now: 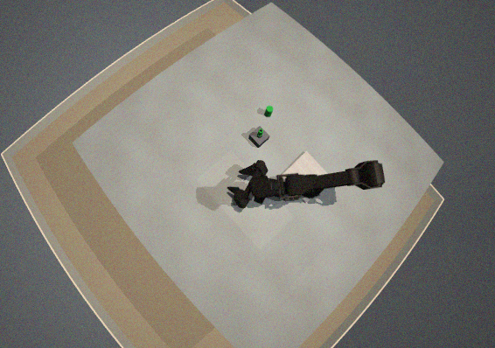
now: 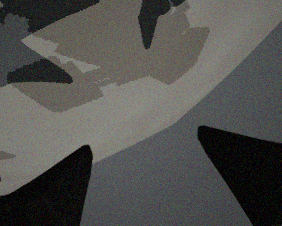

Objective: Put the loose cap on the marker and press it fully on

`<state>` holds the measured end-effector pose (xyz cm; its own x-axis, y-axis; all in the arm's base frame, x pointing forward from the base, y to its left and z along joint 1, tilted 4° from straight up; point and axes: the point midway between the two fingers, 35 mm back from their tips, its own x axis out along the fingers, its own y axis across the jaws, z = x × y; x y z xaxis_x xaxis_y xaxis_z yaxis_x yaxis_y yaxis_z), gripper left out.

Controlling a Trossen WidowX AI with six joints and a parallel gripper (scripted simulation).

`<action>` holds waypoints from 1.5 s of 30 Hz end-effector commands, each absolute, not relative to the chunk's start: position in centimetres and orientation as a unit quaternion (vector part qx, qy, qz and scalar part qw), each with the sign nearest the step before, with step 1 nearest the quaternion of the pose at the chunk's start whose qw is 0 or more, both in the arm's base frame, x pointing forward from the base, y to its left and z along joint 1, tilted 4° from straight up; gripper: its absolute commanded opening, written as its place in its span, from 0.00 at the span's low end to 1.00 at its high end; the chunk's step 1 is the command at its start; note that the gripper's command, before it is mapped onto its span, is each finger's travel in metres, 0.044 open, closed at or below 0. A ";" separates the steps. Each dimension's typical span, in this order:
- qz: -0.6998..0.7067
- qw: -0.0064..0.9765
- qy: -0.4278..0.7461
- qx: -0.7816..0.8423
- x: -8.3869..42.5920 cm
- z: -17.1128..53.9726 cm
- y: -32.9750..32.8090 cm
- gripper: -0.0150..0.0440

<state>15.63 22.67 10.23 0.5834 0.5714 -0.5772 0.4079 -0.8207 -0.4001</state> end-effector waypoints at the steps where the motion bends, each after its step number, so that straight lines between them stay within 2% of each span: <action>1: 0.365 0.115 -0.273 -0.883 15.8 10.3 22.6 0.89; 6: 0.424 0.172 -0.151 -0.876 20.4 11.3 21.3 0.68; 14: 0.495 0.322 0.099 -0.801 28.2 12.2 15.5 0.68; 21: 0.508 0.419 0.273 -0.701 32.6 12.9 9.5 0.68; 30: 0.472 0.539 0.499 -0.488 36.1 13.5 -1.5 0.68; 34: 0.453 0.564 0.547 -0.421 36.6 13.5 -4.8 0.68; 40: 0.452 0.565 0.550 -0.418 36.6 13.3 -5.0 0.68; 45: 0.452 0.565 0.550 -0.418 36.6 10.0 -4.8 0.68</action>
<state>36.87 -4.92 12.13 0.0177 0.0428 -0.9989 -0.9717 0.2361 -0.0071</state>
